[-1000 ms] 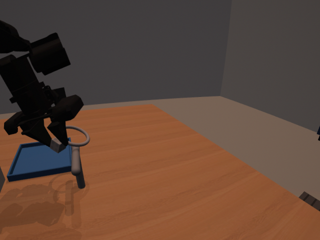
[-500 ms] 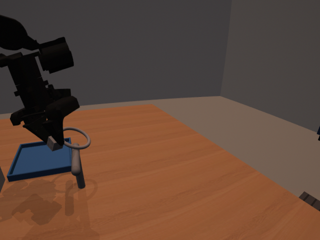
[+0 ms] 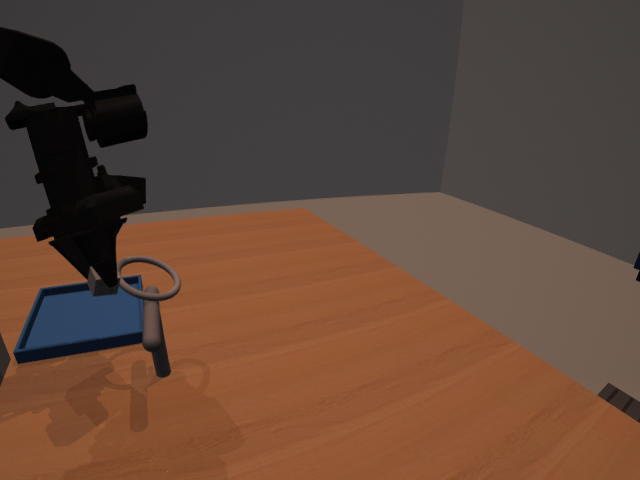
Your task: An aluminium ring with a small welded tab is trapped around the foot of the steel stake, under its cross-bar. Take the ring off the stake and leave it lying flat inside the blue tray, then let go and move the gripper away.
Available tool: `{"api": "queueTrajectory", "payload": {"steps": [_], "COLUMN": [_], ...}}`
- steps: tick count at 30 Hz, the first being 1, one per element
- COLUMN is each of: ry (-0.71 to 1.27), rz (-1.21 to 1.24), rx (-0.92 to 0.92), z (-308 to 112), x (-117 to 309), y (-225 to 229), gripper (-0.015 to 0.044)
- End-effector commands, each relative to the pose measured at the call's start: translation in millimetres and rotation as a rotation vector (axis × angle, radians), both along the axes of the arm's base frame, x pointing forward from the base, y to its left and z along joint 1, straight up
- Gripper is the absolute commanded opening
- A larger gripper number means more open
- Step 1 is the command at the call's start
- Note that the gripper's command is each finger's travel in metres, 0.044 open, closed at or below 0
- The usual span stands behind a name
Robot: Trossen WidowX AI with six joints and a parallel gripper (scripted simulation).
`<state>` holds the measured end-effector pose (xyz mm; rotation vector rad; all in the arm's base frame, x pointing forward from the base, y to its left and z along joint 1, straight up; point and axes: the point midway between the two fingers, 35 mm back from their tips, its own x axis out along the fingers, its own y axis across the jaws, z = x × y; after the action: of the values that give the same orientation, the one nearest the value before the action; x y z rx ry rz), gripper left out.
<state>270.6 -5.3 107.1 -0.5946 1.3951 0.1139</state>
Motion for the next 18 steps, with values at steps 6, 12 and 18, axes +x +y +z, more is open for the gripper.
{"api": "queueTrajectory", "payload": {"steps": [6,12,18], "ry": [0.003,-0.024,-0.065], "rz": [-0.129,-0.21,-0.285], "rx": [-0.076,-0.129,-0.182], "z": [0.6,4.4,9.1], "x": [-4.9,-6.2,-7.0], "y": [4.6,9.4,14.5], "gripper": [0.0,0.0,0.0]}}
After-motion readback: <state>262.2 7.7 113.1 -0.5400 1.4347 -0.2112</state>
